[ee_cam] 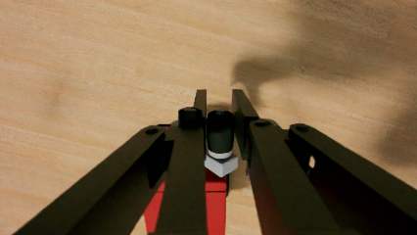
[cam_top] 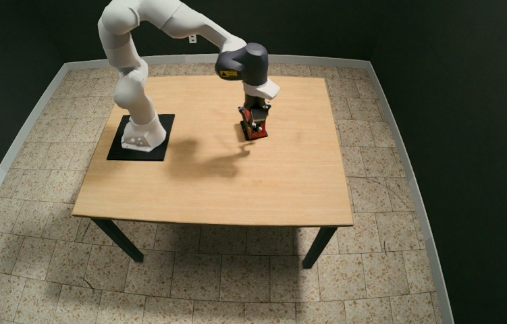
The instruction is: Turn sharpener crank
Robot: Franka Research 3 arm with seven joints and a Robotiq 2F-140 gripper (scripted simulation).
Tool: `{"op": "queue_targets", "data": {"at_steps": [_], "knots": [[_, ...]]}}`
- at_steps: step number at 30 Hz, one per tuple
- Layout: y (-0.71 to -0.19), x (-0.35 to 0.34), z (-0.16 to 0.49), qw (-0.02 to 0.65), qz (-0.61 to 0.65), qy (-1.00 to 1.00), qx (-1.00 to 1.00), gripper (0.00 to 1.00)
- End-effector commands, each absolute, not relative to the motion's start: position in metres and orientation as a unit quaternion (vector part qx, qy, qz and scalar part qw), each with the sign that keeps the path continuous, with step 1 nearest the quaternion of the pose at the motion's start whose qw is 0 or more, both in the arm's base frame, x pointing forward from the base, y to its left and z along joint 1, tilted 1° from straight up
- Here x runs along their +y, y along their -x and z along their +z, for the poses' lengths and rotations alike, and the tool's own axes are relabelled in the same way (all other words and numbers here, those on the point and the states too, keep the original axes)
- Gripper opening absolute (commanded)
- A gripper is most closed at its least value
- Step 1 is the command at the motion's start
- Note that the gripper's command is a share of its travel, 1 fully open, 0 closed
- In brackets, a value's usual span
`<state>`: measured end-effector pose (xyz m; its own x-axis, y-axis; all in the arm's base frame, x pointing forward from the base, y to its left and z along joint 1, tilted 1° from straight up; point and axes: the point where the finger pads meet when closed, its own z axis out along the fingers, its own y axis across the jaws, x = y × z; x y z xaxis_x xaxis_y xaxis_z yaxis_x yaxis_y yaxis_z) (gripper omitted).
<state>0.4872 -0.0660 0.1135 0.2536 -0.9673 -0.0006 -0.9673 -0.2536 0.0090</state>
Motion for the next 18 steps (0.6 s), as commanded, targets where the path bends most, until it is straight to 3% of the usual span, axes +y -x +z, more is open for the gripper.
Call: {"op": "queue_targets", "data": {"at_steps": [1, 18], "knots": [[-0.488, -0.066, 0.113, 0.003, -0.004, -0.792, -0.610, 0.10], [-0.504, -0.062, 0.121, 0.003, -0.004, -0.792, -0.610, 0.10]]}}
